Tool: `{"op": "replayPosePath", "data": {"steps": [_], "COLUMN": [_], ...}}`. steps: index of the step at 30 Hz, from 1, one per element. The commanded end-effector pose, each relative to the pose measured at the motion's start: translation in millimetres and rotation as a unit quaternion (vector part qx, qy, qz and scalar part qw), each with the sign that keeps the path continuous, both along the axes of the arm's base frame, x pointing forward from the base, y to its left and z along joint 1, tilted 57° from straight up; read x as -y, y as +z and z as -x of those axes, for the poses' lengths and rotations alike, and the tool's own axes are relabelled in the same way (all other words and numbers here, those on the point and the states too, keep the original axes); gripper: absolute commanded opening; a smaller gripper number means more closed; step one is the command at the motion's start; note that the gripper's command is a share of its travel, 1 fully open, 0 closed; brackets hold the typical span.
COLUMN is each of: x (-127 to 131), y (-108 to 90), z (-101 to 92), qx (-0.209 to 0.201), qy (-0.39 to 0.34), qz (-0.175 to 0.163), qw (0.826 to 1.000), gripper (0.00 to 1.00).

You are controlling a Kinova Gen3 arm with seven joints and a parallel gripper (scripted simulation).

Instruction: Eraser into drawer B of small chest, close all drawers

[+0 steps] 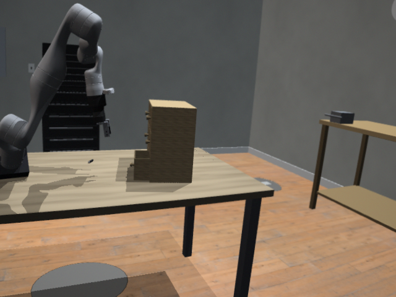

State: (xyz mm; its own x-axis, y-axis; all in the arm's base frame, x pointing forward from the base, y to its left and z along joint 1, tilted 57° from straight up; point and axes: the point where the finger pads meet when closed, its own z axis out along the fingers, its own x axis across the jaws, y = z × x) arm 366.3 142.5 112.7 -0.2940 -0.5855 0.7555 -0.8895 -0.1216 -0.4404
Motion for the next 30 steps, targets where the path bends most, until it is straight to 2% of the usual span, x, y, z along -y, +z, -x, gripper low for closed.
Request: {"op": "replayPosePath", "data": {"steps": [1, 17, 30], "x": [-0.7, -2.8, -3.3], "y": [2.4, 3.9, 4.3], "z": [-1.2, -0.5, -0.3], "qx": [-0.011, -0.038, -0.045], "qy": [-0.016, -0.051, -0.059], "qz": [-0.006, -0.019, -0.022], "qw": [1.0, 0.998, 0.997], "gripper": [1.0, 1.0, 1.0]}}
